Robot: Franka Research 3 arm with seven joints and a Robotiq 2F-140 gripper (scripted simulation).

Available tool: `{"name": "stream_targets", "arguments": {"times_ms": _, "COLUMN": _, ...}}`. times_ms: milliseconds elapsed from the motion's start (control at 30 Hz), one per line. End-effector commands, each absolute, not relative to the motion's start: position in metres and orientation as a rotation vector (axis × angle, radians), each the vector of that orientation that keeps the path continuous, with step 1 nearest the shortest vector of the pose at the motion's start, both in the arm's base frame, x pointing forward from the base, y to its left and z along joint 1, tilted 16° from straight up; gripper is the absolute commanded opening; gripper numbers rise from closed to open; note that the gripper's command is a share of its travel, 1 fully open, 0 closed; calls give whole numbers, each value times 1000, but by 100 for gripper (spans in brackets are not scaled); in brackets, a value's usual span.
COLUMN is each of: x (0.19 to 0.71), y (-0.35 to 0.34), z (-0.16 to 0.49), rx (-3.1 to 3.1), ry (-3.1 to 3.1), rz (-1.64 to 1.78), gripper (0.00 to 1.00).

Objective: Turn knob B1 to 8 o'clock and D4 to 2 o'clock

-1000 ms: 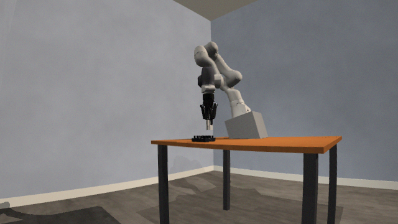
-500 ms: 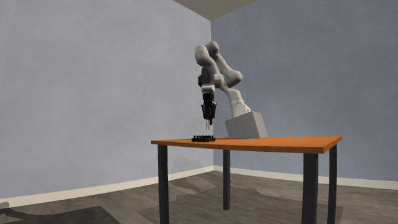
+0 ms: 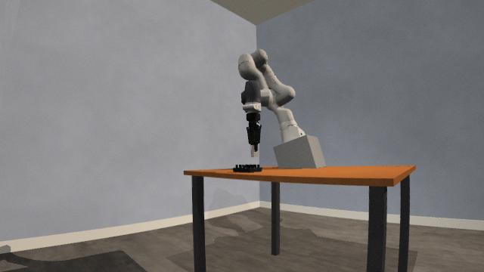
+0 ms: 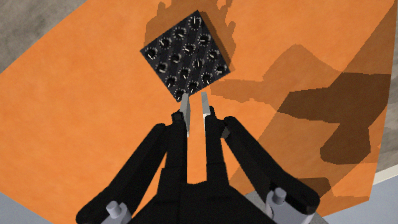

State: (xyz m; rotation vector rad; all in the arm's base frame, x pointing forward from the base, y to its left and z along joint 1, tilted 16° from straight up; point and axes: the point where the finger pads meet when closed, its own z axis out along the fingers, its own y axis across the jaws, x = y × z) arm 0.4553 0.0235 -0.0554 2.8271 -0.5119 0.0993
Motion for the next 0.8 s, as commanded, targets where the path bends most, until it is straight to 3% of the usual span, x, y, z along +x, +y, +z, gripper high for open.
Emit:
{"name": "stream_targets", "arguments": {"times_ms": 0, "x": 456, "y": 25, "z": -54, "rx": 2783, "ry": -728, "rz": 151, "gripper": 12}}
{"name": "stream_targets", "arguments": {"times_ms": 767, "x": 457, "y": 26, "z": -51, "rx": 2633, "ry": -1208, "rz": 220, "gripper": 12}}
